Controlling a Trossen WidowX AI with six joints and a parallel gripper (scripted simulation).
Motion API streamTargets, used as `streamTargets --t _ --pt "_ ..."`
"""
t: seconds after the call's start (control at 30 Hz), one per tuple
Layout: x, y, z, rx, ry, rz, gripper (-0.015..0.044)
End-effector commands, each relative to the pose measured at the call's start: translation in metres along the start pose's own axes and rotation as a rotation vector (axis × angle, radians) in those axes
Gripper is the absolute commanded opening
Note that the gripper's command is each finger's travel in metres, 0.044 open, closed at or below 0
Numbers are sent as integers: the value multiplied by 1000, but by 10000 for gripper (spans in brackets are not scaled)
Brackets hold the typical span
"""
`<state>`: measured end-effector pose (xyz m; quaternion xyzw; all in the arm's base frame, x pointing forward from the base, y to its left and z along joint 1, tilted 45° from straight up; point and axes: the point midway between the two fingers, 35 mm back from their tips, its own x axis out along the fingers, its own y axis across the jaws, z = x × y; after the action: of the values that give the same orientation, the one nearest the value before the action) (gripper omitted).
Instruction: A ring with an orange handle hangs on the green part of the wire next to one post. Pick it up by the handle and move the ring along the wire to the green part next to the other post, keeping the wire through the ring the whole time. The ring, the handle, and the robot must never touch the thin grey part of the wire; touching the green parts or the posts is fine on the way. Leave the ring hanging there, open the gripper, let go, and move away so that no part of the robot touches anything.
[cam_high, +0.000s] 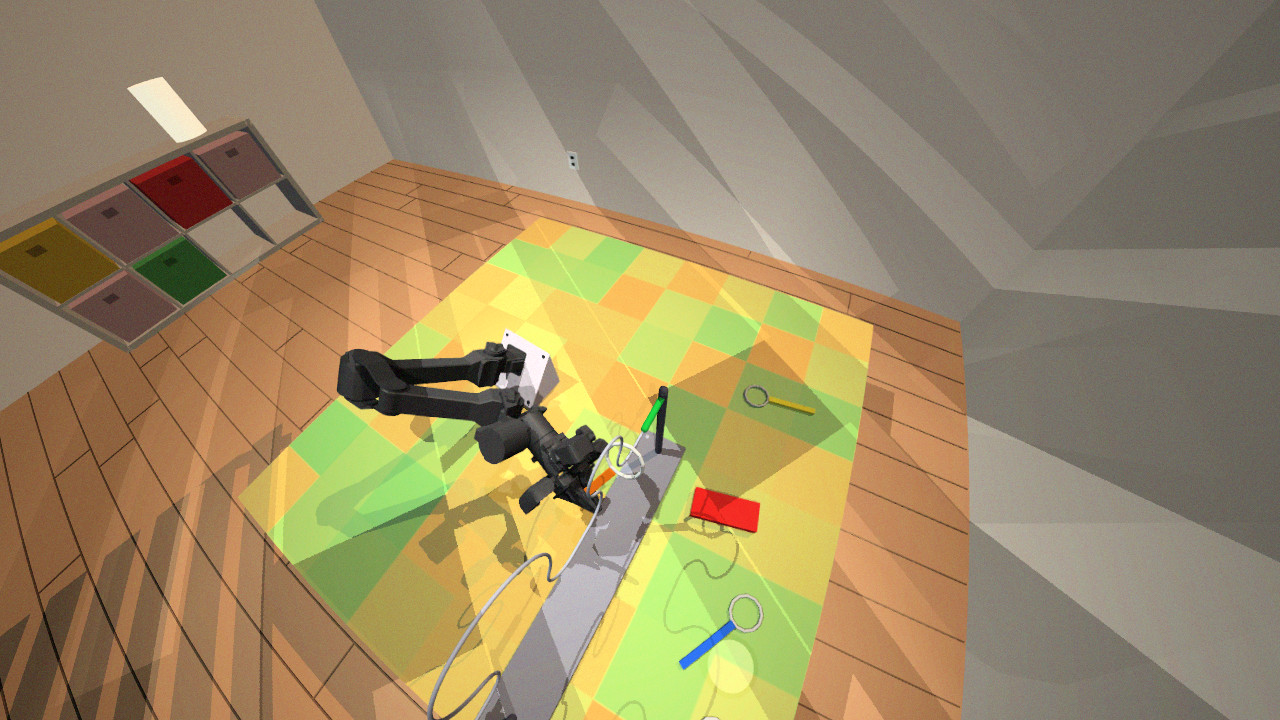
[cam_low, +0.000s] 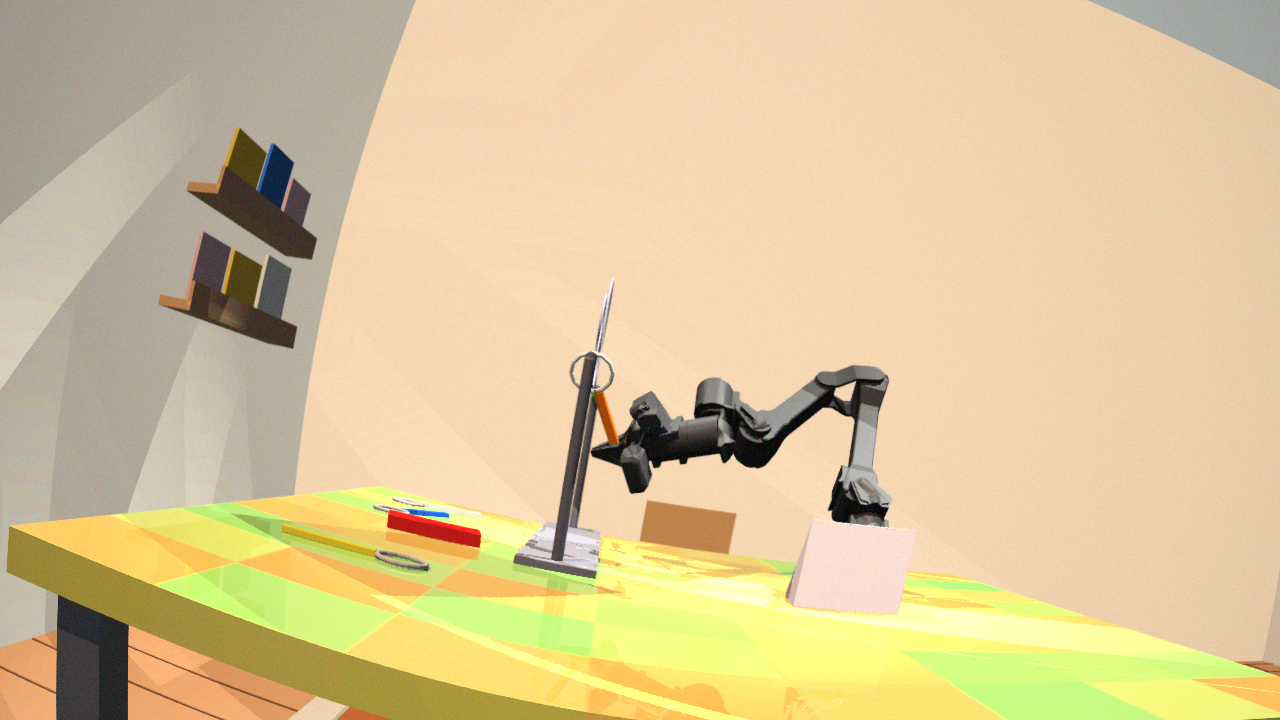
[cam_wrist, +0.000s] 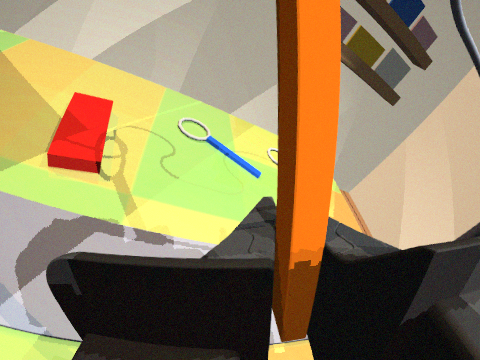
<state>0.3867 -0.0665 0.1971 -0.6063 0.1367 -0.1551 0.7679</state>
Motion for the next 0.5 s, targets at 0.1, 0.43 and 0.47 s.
streamTargets --t 0.1,0.43,0.47 --pt "-2 18 -1 71 16 47 -150" --pt "-6 36 1 172 29 93 -150" --pt "-6 38 1 182 31 98 -150"
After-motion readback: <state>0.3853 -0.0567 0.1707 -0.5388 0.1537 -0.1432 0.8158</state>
